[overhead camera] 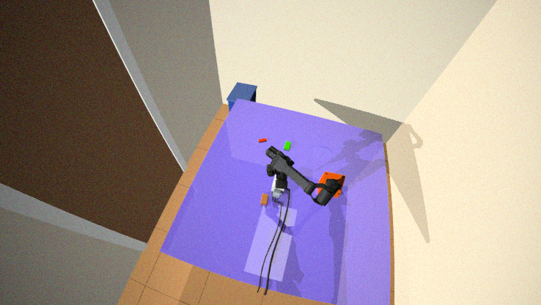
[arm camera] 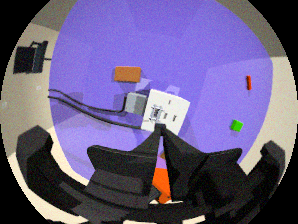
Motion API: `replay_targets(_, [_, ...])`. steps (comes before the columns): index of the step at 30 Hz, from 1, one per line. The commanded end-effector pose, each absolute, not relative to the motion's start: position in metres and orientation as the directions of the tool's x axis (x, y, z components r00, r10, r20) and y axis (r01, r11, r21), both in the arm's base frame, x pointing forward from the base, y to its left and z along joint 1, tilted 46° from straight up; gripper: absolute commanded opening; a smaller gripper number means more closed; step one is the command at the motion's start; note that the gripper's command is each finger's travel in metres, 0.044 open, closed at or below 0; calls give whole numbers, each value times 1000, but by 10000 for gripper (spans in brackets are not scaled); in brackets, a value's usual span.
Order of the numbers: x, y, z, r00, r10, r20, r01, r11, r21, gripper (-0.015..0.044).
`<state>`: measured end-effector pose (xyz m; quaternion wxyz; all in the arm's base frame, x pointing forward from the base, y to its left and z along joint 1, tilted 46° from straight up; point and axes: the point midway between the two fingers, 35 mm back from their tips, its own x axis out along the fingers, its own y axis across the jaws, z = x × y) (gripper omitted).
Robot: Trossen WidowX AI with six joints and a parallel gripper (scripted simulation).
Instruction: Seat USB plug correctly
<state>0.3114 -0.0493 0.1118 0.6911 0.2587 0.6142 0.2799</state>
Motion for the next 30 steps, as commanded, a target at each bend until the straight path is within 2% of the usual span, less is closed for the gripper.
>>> replay_targets(1, [311,-49,112,88,705,-704,-185,706,684,0])
replay_targets(15, [311,-49,112,88,705,-704,-523,634,570,0])
replay_targets(30, [311,-49,112,88,705,-704,-808,464,364,0])
